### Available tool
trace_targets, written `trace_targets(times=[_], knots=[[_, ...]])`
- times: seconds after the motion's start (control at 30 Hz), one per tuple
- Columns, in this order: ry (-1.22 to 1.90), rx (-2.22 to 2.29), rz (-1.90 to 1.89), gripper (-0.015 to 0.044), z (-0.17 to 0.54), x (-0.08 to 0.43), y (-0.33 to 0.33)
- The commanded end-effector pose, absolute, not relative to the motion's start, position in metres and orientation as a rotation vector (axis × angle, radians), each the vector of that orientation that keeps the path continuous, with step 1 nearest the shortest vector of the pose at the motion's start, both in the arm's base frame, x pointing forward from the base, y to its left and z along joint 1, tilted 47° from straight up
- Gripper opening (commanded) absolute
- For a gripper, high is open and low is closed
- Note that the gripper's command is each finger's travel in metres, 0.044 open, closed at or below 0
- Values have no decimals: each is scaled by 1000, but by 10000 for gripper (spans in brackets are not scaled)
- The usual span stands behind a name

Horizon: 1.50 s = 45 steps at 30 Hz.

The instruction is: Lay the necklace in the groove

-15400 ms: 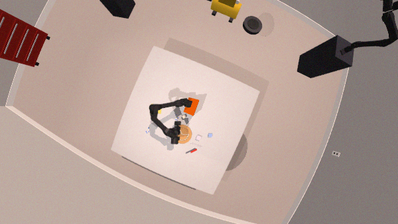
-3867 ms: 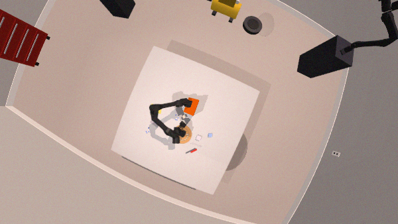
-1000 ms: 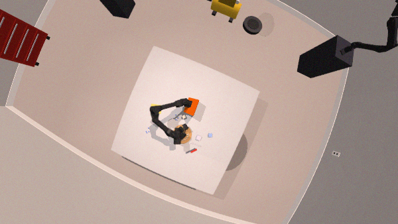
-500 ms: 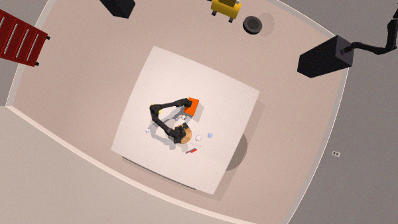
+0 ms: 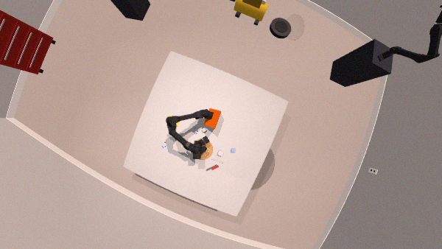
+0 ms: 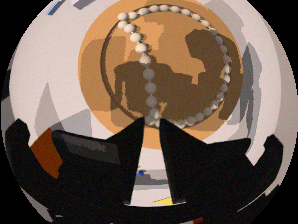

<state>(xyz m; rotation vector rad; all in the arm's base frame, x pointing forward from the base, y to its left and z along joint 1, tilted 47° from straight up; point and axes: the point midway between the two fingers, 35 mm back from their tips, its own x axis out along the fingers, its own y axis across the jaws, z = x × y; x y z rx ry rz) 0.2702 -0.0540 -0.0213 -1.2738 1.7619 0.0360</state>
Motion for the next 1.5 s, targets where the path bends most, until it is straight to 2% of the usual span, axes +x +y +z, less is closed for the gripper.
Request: trace_targets(times=[0.0, 0.37, 1.27, 1.47], knots=[[1762, -1273, 36, 157, -21, 270, -54], [1766, -1276, 37, 440, -20, 269, -53], [1768, -1275, 36, 440, -18, 269, -51], [1794, -1393, 189, 282, -3, 278, -26]])
